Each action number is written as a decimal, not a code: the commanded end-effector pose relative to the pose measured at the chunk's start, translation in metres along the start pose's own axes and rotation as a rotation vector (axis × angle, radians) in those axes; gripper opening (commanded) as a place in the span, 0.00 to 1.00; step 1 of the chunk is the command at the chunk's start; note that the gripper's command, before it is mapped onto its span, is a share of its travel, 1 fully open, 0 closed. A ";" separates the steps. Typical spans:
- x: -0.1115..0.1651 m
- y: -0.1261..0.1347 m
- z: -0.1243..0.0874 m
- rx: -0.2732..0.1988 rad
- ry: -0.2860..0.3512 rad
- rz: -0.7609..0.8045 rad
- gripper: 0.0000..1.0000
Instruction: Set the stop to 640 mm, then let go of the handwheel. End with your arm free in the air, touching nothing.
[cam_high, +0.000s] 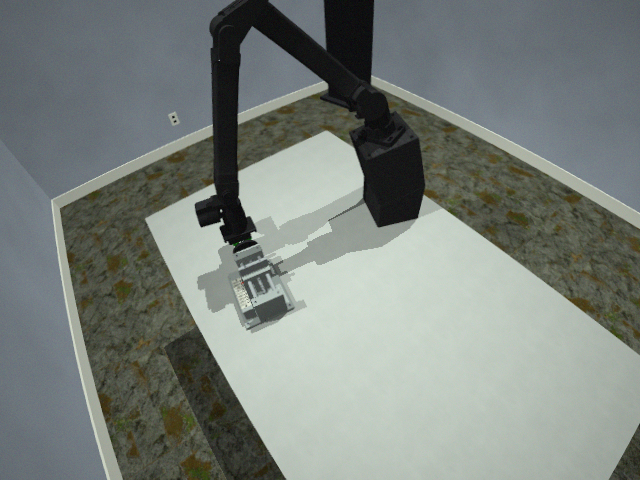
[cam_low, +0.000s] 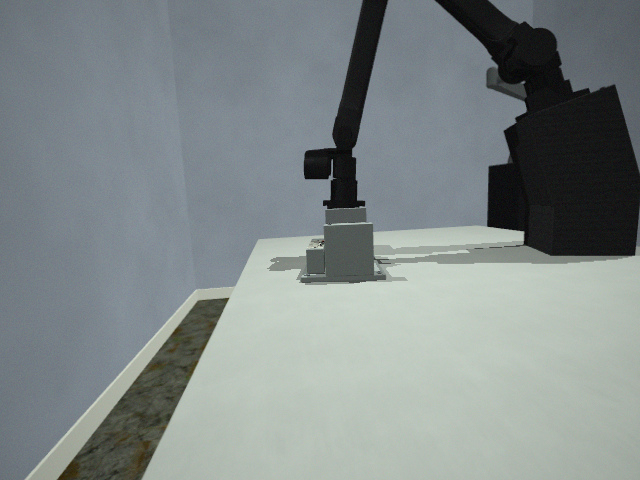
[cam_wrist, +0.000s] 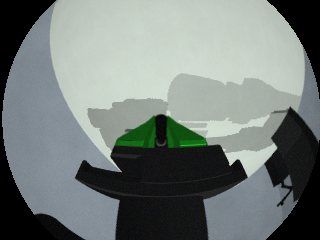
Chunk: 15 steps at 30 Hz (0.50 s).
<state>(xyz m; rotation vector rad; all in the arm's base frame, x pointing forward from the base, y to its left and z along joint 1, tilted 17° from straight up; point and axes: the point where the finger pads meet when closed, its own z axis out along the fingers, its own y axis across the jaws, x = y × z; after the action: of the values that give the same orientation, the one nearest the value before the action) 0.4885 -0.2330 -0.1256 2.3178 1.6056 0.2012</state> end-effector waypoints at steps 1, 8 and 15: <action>-0.007 -0.036 0.016 0.067 -0.003 0.006 0.06; -0.006 -0.044 0.010 0.074 -0.002 0.005 0.06; -0.006 -0.048 0.008 0.080 -0.002 0.006 0.06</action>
<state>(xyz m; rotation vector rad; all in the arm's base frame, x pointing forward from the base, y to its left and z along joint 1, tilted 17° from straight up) 0.4778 -0.2291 -0.1282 2.3230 1.6086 0.1967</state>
